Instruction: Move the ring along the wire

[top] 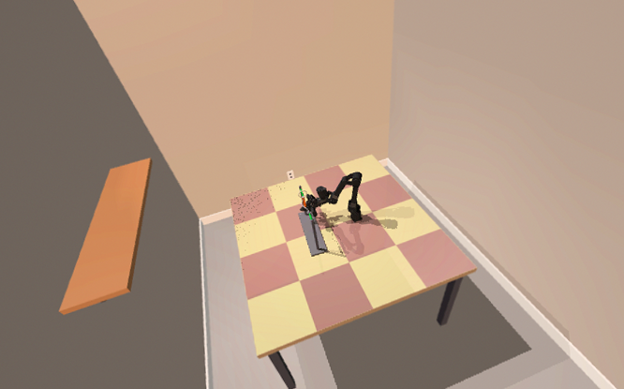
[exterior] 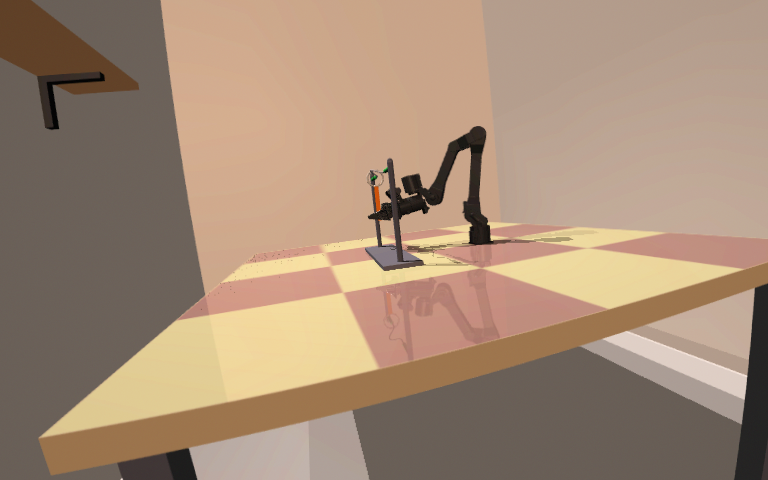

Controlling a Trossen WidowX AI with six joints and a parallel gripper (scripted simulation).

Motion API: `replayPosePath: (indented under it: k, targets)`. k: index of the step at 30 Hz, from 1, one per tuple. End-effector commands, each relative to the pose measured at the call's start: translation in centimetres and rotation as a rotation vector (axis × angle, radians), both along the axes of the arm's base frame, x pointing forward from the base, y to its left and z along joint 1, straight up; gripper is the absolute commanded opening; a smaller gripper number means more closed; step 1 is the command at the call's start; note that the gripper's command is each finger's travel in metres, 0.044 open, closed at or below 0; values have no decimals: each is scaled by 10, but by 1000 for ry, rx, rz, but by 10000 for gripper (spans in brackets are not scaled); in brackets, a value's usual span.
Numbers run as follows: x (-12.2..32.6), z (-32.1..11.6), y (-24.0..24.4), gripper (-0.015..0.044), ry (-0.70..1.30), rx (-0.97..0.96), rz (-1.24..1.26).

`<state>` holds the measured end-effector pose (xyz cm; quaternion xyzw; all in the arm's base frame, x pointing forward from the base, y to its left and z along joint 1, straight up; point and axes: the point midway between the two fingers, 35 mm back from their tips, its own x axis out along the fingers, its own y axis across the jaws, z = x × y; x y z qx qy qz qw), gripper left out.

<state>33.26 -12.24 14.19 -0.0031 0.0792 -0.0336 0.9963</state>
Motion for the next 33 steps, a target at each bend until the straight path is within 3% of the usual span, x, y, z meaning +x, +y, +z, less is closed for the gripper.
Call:
replayPosePath:
  k: [1, 24, 33]
  targets:
    - [0, 1, 0, -150, -1, 0, -3]
    - [1, 1, 14, -150, 4, 3, -3]
    - [-9, 1, 20, -150, 96, 12, -6]
